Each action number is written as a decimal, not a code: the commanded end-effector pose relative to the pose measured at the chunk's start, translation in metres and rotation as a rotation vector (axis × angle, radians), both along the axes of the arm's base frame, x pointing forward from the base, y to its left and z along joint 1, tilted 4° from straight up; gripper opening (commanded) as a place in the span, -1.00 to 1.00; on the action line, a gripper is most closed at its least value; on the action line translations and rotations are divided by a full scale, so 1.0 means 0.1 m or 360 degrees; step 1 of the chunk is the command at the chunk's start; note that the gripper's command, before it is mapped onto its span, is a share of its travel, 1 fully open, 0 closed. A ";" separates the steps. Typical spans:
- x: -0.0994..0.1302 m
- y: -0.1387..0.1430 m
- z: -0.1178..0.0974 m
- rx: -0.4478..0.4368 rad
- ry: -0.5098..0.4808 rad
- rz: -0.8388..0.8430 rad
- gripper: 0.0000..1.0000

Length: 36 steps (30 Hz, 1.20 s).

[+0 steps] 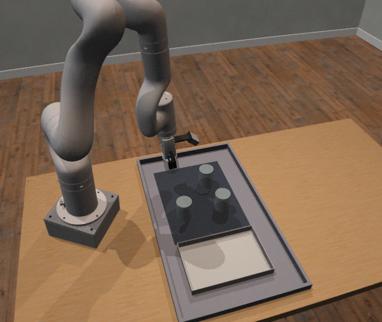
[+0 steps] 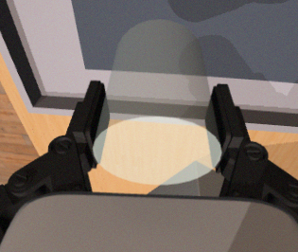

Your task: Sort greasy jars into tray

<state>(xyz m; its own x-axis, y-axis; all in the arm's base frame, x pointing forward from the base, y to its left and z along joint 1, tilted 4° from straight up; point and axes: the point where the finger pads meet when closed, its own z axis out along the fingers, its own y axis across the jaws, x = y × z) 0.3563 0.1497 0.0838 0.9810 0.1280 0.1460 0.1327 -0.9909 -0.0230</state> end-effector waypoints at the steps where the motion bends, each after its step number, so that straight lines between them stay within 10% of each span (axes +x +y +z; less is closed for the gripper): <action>1: 0.00 0.01 0.11 -0.0118 0.0116 -0.0010 -1.00; 36: 0.19 -0.58 0.46 -0.0118 0.0116 -0.0010 -1.00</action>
